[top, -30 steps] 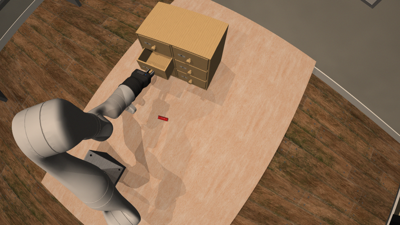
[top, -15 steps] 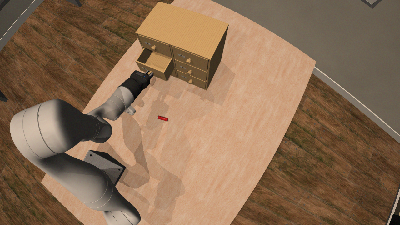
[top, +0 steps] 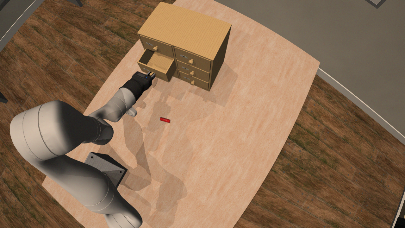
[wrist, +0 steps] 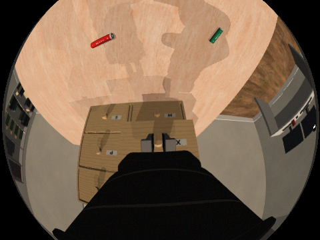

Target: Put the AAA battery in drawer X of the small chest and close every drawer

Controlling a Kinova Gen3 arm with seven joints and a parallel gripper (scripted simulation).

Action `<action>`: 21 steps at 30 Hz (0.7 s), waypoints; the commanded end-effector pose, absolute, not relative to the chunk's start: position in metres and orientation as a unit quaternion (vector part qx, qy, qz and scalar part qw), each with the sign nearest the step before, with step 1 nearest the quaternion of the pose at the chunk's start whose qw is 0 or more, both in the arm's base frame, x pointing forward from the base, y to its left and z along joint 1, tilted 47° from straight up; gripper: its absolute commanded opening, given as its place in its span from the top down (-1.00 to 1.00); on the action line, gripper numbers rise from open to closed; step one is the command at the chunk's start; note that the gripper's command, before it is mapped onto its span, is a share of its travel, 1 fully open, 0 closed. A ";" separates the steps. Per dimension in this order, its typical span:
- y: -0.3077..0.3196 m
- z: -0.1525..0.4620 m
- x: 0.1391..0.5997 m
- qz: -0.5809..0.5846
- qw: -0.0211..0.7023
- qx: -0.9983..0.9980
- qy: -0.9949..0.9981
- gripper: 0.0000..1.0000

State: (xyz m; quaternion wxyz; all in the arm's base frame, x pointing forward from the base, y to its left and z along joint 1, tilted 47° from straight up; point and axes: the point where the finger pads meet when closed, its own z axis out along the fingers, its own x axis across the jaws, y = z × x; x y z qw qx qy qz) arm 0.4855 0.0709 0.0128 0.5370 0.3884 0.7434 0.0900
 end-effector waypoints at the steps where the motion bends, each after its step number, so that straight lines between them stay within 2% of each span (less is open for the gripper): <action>1: 0.072 0.013 0.486 0.091 0.537 0.388 0.744 0.26; 4: 0.072 0.013 0.486 0.091 0.537 0.388 0.744 0.14; 7: 0.072 0.013 0.486 0.091 0.537 0.388 0.744 -0.10; 10: 0.072 0.013 0.486 0.091 0.537 0.388 0.744 -0.10; 13: 0.072 0.013 0.486 0.091 0.537 0.388 0.744 -0.34; 21: 0.072 0.013 0.484 0.091 0.537 0.388 0.744 -0.34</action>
